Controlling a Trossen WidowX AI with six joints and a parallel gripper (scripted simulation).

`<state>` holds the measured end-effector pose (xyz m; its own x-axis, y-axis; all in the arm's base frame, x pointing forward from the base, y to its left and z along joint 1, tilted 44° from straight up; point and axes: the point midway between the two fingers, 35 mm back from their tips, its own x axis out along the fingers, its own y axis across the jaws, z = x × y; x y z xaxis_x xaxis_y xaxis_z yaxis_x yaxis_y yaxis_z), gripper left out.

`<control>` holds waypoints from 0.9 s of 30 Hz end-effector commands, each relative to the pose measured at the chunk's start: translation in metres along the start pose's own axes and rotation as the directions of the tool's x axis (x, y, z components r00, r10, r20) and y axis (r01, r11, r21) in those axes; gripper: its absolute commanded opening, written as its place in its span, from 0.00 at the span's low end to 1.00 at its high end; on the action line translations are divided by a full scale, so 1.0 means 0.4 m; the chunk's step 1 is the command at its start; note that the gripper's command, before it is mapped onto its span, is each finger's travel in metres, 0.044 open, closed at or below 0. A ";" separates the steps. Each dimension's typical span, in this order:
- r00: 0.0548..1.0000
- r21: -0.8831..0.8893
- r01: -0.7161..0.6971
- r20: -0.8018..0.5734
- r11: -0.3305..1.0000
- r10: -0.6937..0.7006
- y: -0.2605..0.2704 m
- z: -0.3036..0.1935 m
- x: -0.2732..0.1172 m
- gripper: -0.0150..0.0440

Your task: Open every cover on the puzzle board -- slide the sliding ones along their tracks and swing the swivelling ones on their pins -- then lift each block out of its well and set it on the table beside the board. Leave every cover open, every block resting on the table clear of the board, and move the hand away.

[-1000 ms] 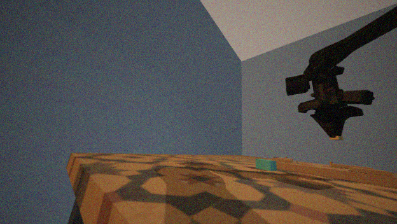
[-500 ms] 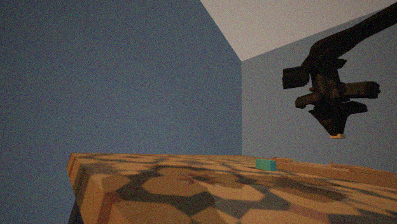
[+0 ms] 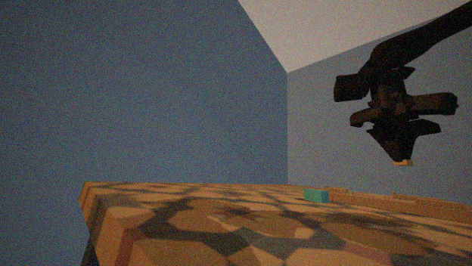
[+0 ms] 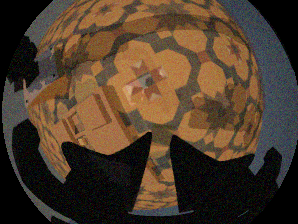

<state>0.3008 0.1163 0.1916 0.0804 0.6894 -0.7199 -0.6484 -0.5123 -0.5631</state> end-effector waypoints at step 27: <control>1.000 0.005 -0.007 0.002 1.000 0.007 0.000 -0.007 0.124 0.39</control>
<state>0.3086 0.1465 0.1611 0.0817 0.6901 -0.7191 -0.6456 -0.5130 -0.5657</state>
